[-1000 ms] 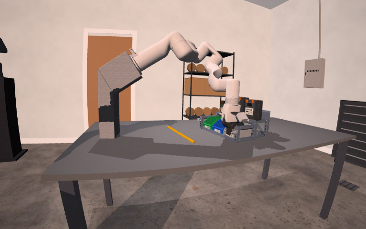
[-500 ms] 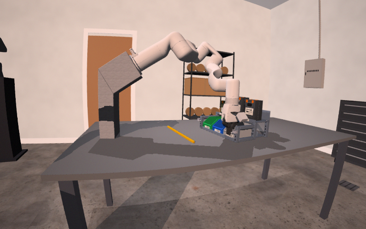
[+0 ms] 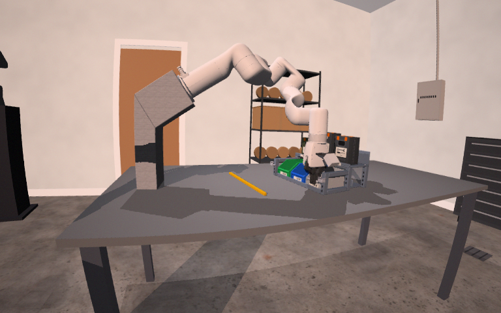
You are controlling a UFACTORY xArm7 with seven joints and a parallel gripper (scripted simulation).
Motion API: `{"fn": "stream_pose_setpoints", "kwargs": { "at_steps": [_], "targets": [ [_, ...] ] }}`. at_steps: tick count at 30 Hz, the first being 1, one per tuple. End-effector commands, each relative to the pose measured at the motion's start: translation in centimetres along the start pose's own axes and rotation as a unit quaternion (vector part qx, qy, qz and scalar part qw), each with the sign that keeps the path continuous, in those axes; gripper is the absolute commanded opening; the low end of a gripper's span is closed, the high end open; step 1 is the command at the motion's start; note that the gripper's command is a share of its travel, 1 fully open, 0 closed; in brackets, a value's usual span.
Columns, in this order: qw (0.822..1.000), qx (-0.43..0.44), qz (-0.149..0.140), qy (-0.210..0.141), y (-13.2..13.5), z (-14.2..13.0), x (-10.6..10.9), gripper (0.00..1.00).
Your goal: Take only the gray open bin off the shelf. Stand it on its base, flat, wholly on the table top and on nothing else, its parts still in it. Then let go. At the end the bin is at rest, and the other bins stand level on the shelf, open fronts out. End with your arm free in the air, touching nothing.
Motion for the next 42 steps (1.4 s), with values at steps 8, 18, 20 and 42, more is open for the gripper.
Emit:
{"fn": "stream_pose_setpoints", "kwargs": {
  "at_steps": [8,18,20,42],
  "targets": [
    [1.0,0.0,0.001,0.001,-0.08,0.09,0.1,0.0],
    [1.0,0.0,0.001,0.001,-0.08,0.09,0.1,0.0],
    [1.0,0.0,0.001,0.001,-0.08,0.09,0.1,0.0],
    [1.0,0.0,0.001,0.001,-0.07,0.09,0.9,0.0]
  ]
}}
Point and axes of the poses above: the point where the finger pads meet when closed, its own x axis back along the fingers, its own y axis across the jaws, z = x × y, the point moved 1 cm from there along x, back along the fingers, and after that the axes turned 14 degrees about -x, right-handed, at the moved point
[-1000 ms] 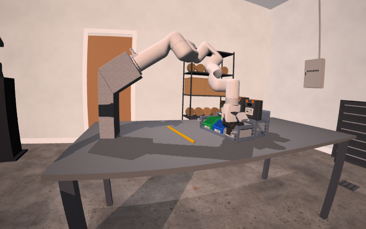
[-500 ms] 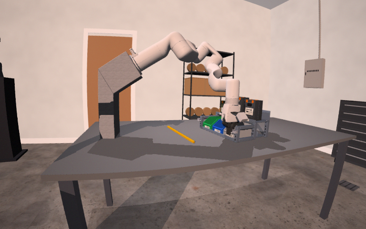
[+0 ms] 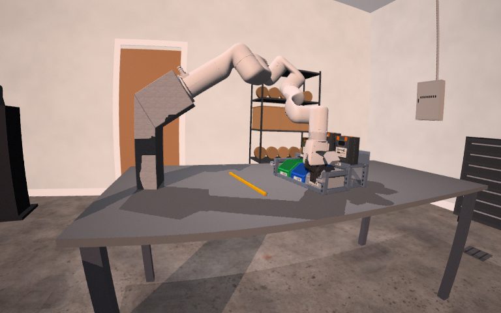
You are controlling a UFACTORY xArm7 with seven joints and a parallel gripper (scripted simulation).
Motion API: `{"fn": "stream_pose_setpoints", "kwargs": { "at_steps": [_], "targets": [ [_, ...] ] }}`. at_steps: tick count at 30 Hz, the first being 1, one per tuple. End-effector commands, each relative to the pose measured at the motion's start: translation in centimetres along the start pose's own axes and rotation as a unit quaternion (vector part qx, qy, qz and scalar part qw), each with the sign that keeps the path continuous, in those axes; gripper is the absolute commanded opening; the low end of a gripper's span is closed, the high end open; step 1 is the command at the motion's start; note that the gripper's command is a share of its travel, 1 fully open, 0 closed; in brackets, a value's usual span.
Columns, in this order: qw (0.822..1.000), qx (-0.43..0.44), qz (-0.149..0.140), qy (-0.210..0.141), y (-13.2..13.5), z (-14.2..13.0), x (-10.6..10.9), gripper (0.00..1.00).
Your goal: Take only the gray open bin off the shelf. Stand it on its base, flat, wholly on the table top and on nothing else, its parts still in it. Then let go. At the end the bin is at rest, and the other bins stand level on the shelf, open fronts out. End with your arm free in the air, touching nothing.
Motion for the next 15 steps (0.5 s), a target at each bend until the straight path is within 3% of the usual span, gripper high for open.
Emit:
{"fn": "stream_pose_setpoints", "kwargs": {
  "at_steps": [1,6,15],
  "targets": [
    [1.0,0.0,0.001,0.001,-0.1,0.1,0.1,0.0],
    [1.0,-0.001,0.001,0.001,-0.1,0.1,1.3,0.0],
    [1.0,-0.001,0.001,0.001,-0.1,0.1,1.3,0.0]
  ]
}}
Point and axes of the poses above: the point where the finger pads meet when closed, its own x axis back along the fingers, its own y axis across the jaws, z = x × y, the point moved 1 cm from there along x, back along the fingers, and after that the axes turned 14 degrees about -x, right-handed, at the moved point
